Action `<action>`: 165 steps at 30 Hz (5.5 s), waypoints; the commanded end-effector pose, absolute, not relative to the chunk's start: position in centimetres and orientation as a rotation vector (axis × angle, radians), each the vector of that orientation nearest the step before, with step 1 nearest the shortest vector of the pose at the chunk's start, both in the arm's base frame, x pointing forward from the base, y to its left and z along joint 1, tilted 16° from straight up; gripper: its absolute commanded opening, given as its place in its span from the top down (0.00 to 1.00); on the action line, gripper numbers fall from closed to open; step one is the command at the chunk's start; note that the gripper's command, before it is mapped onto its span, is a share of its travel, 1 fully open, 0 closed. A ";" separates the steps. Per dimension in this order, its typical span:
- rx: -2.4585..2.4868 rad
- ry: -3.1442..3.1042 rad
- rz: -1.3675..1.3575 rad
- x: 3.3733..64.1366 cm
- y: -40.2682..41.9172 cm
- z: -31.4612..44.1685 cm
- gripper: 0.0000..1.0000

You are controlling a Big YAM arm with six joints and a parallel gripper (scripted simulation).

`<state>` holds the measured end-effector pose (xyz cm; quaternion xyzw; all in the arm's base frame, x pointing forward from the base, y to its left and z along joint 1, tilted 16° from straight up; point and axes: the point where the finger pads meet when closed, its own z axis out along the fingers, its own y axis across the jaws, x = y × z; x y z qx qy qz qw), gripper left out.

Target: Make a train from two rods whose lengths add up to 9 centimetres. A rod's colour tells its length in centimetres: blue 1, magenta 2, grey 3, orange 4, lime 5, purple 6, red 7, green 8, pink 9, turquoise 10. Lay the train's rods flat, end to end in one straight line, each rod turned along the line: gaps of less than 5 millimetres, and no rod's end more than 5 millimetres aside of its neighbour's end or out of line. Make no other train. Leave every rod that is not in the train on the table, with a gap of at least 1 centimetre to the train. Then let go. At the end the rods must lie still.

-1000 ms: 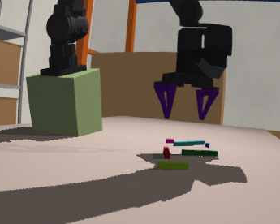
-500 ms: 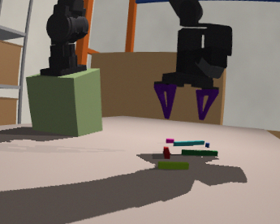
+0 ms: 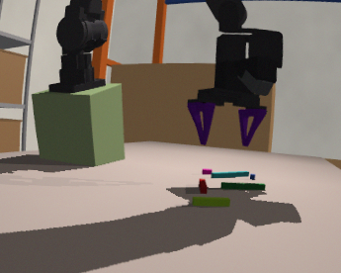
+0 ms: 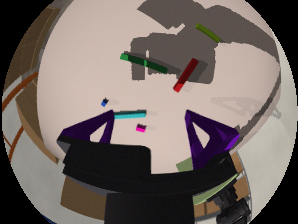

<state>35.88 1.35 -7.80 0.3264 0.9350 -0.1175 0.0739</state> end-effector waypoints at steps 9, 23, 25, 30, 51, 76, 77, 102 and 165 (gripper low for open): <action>0.987 2.775 -0.327 36.4 1.7 -7.2 0.00; 0.987 2.775 -0.327 36.4 1.7 -7.2 0.00; 0.987 2.775 -0.327 36.4 1.7 -7.2 0.00; 0.987 2.775 -0.327 36.4 1.7 -7.2 0.00; 0.945 2.823 -0.354 40.5 -5.1 -5.4 0.00; 0.957 2.792 -0.340 41.2 -5.5 -4.5 0.00; 0.957 2.792 -0.340 41.2 -5.5 -4.5 0.00; 0.957 2.792 -0.340 41.2 -5.5 -4.5 0.00; 1.321 2.632 -0.304 33.2 6.3 -9.6 0.00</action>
